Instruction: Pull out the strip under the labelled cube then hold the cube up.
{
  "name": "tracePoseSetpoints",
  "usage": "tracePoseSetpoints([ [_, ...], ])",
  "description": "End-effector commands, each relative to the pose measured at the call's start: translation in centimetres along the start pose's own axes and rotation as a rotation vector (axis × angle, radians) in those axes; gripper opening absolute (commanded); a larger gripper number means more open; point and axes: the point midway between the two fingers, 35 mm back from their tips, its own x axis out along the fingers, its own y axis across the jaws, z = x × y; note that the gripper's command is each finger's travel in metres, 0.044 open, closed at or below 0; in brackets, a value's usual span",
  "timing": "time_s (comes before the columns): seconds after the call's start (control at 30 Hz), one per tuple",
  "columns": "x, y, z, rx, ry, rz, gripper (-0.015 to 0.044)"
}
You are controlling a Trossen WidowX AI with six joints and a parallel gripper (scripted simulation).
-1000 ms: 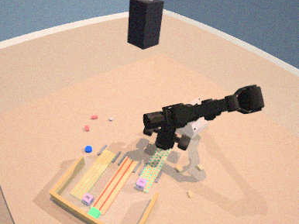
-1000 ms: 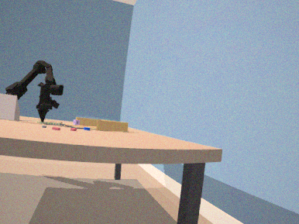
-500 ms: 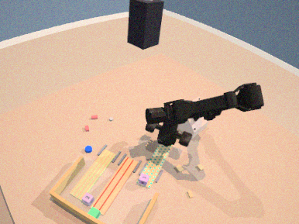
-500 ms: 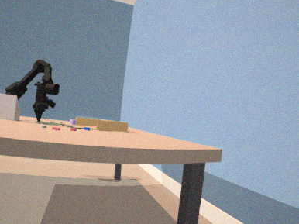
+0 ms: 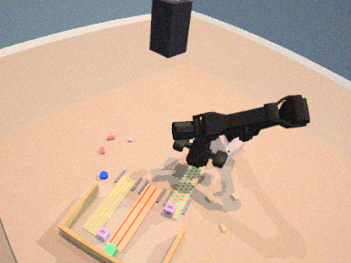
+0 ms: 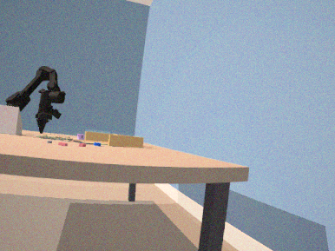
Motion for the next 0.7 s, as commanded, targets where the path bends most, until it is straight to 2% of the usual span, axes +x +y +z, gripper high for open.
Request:
tracePoseSetpoints([
  [0.0,-2.7,-0.3,0.5,-0.01,-0.008,-0.014,0.0],
  [0.1,-2.7,-0.3,0.5,-0.01,-0.008,-0.014,0.0],
  [0.27,-2.7,-0.2,2.9,-0.148,-0.008,-0.014,0.0131],
  [0.67,-3.2,0.0,7.2,-0.153,-0.01,-0.014,0.044],
])
